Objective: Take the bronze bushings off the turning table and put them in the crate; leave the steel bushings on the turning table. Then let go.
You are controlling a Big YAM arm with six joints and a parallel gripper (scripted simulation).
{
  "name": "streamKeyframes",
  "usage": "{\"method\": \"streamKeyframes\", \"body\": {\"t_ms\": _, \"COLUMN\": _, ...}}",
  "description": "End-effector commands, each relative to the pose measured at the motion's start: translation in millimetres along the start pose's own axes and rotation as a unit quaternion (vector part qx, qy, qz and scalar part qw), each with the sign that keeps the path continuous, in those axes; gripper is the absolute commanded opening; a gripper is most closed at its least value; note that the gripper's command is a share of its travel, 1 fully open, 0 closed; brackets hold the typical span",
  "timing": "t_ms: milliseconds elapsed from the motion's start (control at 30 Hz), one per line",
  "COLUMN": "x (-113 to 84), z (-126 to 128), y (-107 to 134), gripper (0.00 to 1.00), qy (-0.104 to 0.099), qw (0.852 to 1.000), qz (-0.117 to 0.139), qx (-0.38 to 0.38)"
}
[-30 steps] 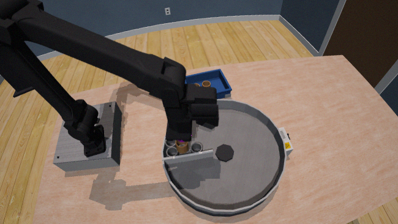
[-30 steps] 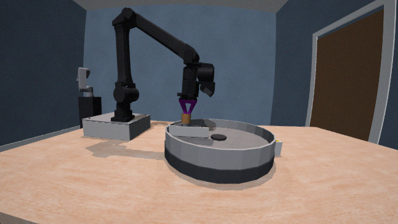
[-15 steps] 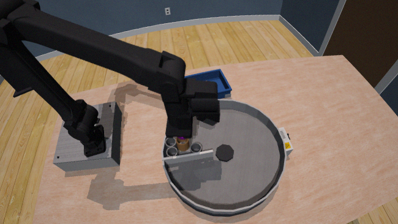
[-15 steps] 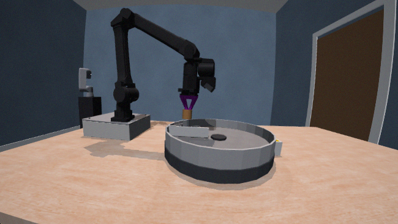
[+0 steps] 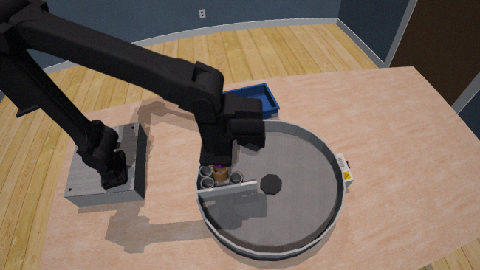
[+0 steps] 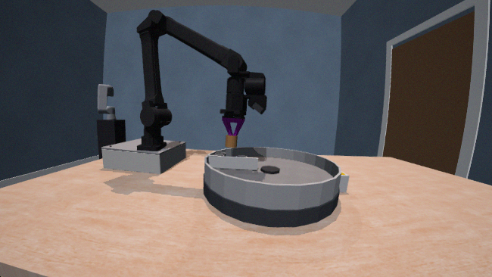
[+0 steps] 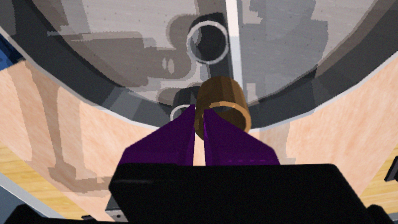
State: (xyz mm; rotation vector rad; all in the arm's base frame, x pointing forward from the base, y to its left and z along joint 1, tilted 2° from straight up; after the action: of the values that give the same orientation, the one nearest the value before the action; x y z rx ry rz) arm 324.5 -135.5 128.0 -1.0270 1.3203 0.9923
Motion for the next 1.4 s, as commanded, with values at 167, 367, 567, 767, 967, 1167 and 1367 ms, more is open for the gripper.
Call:
{"method": "streamKeyframes", "body": {"t_ms": 167, "x": -27.3, "z": -5.1, "y": -24.9, "gripper": 0.00, "qy": 0.005, "qw": 0.999, "qz": -0.042, "qx": 0.001}}
{"method": "streamKeyframes", "body": {"t_ms": 367, "x": -27.3, "z": -5.1, "y": -24.9, "gripper": 0.00, "qy": 0.005, "qw": 0.999, "qz": -0.042, "qx": 0.001}}
{"method": "streamKeyframes", "body": {"t_ms": 567, "x": -26.7, "z": -3.1, "y": -25.3, "gripper": 0.00, "qy": 0.005, "qw": 0.999, "qz": -0.041, "qx": 0.001}}
{"method": "streamKeyframes", "body": {"t_ms": 767, "x": -20.0, "z": 9.9, "y": -29.7, "gripper": 0.00, "qy": 0.003, "qw": 1.000, "qz": -0.031, "qx": 0.000}}
{"method": "streamKeyframes", "body": {"t_ms": 967, "x": -20.0, "z": 26.0, "y": -36.1, "gripper": 0.00, "qy": 0.002, "qw": 1.000, "qz": -0.031, "qx": 0.000}}
{"method": "streamKeyframes", "body": {"t_ms": 1167, "x": -20.0, "z": 66.2, "y": -50.9, "gripper": 0.00, "qy": -0.001, "qw": 1.000, "qz": -0.026, "qx": 0.000}}
{"method": "streamKeyframes", "body": {"t_ms": 1367, "x": -20.1, "z": 111.4, "y": -69.4, "gripper": 0.00, "qy": -0.002, "qw": 1.000, "qz": -0.025, "qx": 0.000}}
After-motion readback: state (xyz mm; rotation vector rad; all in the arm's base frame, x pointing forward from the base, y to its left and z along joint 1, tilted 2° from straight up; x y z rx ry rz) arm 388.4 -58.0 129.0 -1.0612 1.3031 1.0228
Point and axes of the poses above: the point where the finger pads meet when closed, its own x axis out along the fingers, its own z axis across the jaws, y = z × x, the point moved 5 cm from there along -x, back along the fingers, and after that the axes turned 6 degrees about -x, right-handed, at the moved point
